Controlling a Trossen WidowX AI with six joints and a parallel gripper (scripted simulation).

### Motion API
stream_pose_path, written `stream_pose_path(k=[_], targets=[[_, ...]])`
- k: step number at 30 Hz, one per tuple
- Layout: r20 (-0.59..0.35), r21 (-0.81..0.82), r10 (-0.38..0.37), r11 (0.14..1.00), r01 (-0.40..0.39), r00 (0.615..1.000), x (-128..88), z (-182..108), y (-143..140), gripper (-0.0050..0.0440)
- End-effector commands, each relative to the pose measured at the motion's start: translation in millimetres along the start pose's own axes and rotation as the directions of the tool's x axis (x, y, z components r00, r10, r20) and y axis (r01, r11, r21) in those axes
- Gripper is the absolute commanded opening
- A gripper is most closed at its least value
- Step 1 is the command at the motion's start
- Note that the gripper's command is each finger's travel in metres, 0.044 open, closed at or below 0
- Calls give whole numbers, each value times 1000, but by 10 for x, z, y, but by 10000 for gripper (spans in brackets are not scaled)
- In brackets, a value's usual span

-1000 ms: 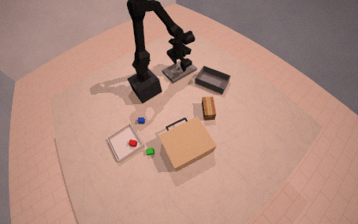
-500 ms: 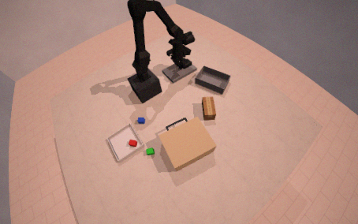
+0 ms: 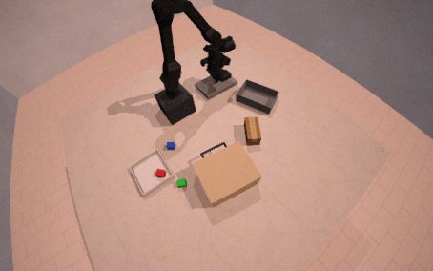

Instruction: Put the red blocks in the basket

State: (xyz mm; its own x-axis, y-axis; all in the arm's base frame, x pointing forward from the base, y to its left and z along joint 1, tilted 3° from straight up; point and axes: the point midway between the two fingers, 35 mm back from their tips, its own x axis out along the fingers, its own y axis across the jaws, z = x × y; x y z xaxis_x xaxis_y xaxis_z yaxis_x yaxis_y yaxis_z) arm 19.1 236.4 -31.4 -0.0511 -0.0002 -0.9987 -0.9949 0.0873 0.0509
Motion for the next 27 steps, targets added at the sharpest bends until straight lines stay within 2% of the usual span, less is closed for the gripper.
stream_pose_path(k=[1,6,20,27], targets=[[13,-3,-1,1000,1,1000,-78,34,0,0],[13,-3,-1,1000,1,1000,-78,34,0,0],[13,-3,-1,1000,1,1000,-993,23,1,0],[13,-3,-1,1000,1,1000,-993,23,1,0]])
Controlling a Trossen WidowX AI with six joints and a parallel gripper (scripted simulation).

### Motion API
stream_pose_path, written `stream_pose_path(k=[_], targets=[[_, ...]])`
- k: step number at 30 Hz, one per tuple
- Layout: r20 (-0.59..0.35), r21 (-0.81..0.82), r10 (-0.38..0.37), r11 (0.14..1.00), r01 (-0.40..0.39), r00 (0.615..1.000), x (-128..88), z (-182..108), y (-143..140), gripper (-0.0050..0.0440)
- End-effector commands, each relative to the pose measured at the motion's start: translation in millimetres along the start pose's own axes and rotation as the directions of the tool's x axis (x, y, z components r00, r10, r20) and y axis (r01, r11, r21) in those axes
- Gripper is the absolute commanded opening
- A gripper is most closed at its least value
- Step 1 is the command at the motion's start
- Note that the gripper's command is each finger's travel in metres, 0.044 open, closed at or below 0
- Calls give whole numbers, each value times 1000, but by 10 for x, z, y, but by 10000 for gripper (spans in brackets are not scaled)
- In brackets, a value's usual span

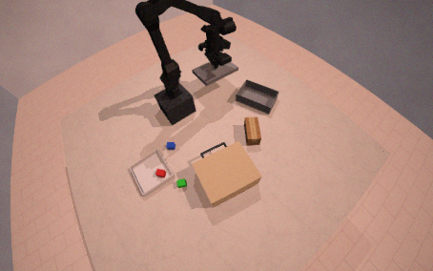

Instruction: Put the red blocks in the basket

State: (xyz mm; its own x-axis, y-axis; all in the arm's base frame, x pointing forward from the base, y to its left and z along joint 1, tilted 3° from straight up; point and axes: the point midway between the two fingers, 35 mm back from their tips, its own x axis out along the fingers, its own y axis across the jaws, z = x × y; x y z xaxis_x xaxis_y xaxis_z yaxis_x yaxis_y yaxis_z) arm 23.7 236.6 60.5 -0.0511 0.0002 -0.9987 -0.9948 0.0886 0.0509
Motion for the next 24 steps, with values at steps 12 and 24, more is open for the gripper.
stream_pose_path(k=[12,24], targets=[[12,323,-1,946,-3,1000,-77,356,-360,0],[12,714,-1,700,-8,1000,-84,834,-1207,0]])
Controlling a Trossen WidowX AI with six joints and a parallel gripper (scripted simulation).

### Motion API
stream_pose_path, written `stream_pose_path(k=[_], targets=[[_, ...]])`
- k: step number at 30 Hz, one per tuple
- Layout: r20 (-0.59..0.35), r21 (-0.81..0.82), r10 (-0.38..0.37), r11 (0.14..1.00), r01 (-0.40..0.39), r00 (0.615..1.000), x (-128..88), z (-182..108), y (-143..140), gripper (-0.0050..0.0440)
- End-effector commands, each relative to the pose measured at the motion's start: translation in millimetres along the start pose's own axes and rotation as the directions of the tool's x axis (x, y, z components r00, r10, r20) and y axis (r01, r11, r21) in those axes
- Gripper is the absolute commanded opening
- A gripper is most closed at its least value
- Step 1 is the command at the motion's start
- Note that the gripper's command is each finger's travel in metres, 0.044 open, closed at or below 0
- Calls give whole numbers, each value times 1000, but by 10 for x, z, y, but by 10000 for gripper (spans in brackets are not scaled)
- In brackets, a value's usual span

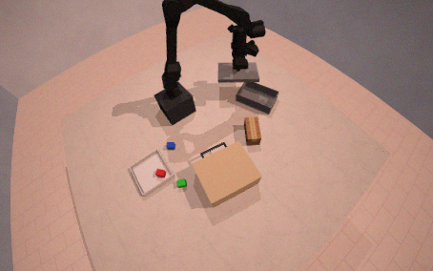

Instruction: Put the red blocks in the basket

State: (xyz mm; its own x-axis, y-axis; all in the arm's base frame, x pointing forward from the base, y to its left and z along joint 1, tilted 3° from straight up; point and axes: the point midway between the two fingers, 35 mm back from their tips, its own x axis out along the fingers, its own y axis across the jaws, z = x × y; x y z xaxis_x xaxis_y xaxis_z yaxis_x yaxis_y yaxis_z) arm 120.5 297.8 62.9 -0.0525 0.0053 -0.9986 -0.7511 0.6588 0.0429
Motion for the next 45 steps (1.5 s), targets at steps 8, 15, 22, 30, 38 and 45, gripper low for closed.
stream_pose_path(k=[8,15,22,30,38,45], targets=[[8,356,2,935,-5,1000,-13,644,-437,0],[8,506,2,863,-6,1000,-15,955,-752,0],[8,506,2,863,-6,1000,52,955,-752,0],[8,506,2,863,-6,1000,360,957,-752,0],[8,506,2,863,-6,1000,360,957,-752,0],[8,506,2,863,-6,1000,360,957,-752,0]])
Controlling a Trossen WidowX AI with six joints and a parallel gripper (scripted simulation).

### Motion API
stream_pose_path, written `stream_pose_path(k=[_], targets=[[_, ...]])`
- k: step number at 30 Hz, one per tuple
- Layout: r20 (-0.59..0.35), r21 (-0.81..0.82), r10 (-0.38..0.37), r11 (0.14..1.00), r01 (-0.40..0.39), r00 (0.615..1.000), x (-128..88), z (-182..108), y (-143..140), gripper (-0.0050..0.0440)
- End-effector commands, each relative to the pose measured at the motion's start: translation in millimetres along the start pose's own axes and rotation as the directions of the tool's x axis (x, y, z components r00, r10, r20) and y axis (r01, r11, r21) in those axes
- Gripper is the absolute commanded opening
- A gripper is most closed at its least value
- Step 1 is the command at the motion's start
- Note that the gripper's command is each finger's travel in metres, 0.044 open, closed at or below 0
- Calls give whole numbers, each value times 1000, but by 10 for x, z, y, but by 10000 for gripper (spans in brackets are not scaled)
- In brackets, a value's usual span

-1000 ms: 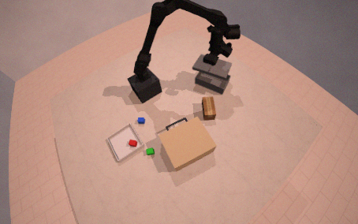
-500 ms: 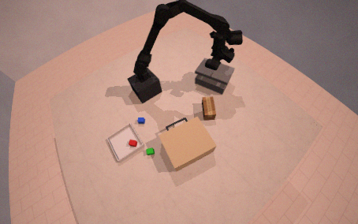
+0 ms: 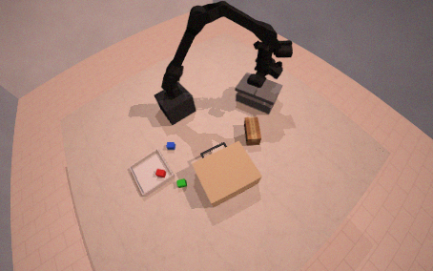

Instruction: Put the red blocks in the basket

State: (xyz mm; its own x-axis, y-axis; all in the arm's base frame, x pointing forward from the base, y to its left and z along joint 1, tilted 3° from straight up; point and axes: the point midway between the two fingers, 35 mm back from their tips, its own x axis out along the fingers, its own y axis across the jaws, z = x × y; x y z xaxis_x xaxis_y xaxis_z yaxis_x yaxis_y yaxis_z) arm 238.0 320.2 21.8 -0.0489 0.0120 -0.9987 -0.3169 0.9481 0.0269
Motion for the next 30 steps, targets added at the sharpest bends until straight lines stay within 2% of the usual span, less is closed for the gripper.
stream_pose_path(k=[1,10,30], targets=[[0,2,1,1000,-1,1000,37,2,3,0],[0,8,1,1000,-1,1000,260,-25,-13,0],[0,8,1,1000,-1,1000,290,-26,-12,0]])
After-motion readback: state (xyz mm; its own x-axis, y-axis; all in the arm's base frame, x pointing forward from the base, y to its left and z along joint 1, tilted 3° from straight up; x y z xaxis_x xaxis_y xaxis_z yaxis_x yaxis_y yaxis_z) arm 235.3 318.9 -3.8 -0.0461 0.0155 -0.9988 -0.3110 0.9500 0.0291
